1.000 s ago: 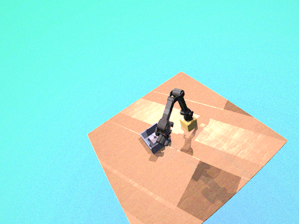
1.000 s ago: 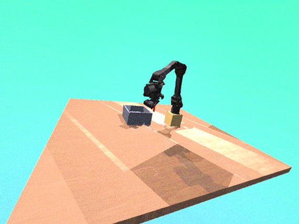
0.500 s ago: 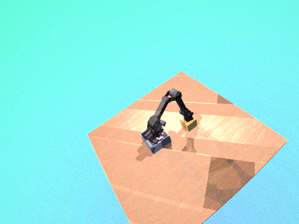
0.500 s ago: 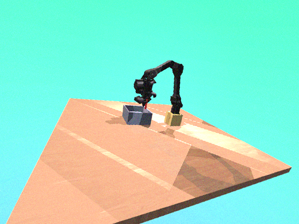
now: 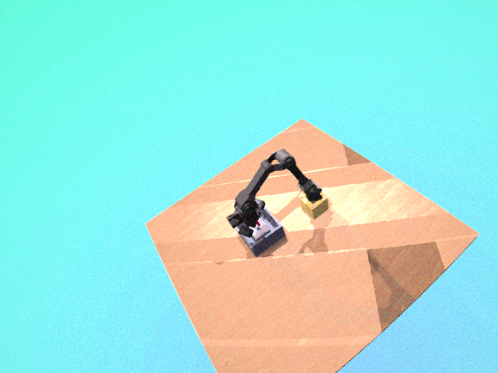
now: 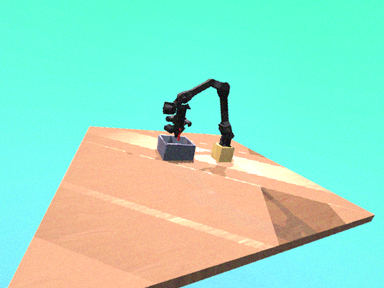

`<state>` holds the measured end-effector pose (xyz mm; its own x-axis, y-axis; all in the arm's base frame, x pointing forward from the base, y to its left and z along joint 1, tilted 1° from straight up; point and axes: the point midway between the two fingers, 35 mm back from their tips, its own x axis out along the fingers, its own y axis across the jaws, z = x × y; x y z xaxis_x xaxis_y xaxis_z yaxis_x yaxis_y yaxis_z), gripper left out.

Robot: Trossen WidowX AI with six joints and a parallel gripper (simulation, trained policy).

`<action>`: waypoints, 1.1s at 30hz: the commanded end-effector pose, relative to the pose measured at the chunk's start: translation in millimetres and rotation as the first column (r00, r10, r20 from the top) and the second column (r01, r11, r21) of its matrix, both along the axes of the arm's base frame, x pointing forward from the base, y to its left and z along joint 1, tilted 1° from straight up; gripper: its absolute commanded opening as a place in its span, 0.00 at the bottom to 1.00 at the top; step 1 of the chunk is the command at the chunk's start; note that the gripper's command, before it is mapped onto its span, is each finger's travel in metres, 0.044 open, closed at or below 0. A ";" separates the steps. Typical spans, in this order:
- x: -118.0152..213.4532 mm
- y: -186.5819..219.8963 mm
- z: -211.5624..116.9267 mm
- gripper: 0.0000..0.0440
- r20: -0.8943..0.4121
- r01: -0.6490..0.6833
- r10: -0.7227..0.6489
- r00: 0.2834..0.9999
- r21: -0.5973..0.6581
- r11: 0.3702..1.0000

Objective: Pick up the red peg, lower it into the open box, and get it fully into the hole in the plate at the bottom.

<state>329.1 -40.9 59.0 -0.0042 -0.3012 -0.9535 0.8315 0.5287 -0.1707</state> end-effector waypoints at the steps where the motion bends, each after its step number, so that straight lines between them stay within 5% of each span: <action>1: 9.5 -10.3 -9.6 0.00 0.009 -0.025 0.025 1.000 0.030 0.999; 7: 12.6 -16.4 -30.5 0.06 -0.010 -0.070 0.070 0.997 0.075 0.995; 11: 11.9 -17.9 -45.1 0.29 -0.032 -0.086 0.090 0.995 0.107 0.991; 14: 16.5 -20.8 -50.0 0.34 -0.033 -0.099 0.104 0.994 0.126 0.987; 26: 53.4 -22.8 -41.2 1.00 0.009 -0.117 0.118 0.993 0.221 0.968; 33: 88.5 -15.3 -24.8 1.00 0.113 -0.165 0.139 0.984 0.268 0.949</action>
<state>359.8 -71.0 15.9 -0.0802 -0.0706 -0.9943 0.7527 0.6497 -0.1068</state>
